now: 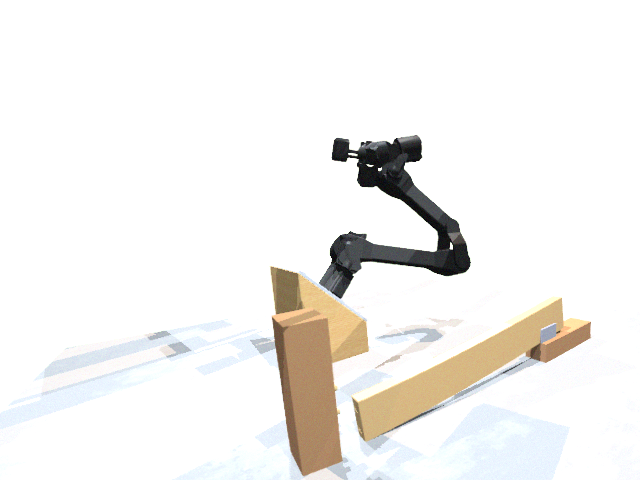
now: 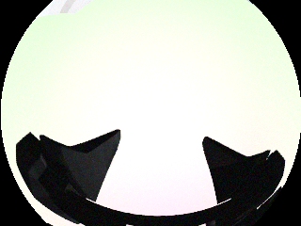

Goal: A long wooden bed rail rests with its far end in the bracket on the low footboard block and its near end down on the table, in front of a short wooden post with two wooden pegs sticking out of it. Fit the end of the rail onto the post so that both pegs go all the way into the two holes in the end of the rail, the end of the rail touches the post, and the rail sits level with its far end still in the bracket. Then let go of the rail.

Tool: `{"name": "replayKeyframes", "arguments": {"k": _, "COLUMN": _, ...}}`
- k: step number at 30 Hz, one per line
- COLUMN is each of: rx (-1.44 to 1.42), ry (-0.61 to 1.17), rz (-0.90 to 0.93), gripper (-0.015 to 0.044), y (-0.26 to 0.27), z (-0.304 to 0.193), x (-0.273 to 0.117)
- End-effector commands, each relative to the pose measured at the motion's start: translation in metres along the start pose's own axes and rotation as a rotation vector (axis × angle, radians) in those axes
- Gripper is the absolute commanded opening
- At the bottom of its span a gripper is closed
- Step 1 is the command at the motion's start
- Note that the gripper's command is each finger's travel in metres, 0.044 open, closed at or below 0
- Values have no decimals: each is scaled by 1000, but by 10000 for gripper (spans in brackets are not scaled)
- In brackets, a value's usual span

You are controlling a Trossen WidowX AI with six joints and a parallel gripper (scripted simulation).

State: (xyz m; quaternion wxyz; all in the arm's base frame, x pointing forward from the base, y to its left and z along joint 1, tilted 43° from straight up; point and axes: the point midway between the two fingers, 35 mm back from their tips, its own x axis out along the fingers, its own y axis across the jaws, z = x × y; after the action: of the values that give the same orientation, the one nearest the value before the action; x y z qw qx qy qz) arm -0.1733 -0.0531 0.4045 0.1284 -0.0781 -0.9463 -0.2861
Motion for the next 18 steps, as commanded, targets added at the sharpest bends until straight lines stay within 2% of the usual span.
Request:
{"name": "replayKeyframes", "arguments": {"k": 1, "rx": -367, "ry": 189, "rz": -181, "gripper": 440, "y": -55, "z": -36, "x": -7}}
{"name": "replayKeyframes", "arguments": {"k": 10, "rx": -1050, "ry": 730, "rz": -416, "gripper": 440, "y": -169, "z": -84, "x": -73}}
{"name": "replayKeyframes", "arguments": {"k": 18, "rx": -1470, "ry": 1342, "rz": -404, "gripper": 440, "y": -234, "z": -99, "x": -171}}
